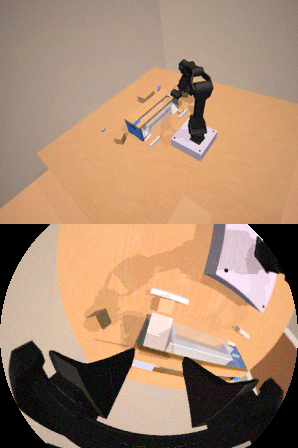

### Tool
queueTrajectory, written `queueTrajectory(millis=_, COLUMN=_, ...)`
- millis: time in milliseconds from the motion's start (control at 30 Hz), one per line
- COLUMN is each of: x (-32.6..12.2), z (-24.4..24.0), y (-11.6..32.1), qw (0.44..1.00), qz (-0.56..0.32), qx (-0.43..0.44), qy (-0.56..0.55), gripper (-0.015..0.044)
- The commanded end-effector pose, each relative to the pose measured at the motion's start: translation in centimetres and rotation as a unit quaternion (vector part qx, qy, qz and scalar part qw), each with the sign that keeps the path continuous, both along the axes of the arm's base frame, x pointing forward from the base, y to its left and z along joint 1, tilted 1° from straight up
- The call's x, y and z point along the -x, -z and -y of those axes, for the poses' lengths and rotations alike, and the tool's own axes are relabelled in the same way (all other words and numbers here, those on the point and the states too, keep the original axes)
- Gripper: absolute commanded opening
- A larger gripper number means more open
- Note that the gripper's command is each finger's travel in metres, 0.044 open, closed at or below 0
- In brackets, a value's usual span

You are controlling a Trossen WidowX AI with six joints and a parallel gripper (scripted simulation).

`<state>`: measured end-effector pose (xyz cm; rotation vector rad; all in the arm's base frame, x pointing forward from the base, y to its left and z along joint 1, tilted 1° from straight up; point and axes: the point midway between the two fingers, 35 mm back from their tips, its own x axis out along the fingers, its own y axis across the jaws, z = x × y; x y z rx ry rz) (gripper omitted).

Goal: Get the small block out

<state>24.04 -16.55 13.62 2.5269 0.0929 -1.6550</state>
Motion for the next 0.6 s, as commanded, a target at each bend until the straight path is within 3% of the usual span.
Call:
queueTrajectory(millis=0, x=0.0, z=0.0, y=-0.6, qw=0.998, qz=0.018, qx=-0.022, qy=0.05, gripper=0.0285)
queueTrajectory(millis=200, x=0.0, z=0.0, y=-0.4, qw=0.998, qz=0.018, qx=-0.022, qy=0.05, gripper=0.0285)
queueTrajectory(millis=433, x=-0.2, z=0.0, y=8.1, qw=0.998, qz=0.018, qx=-0.022, qy=0.05, gripper=0.0285)
queueTrajectory(millis=567, x=-0.1, z=-0.2, y=8.9, qw=0.998, qz=0.018, qx=-0.022, qy=0.05, gripper=0.0285)
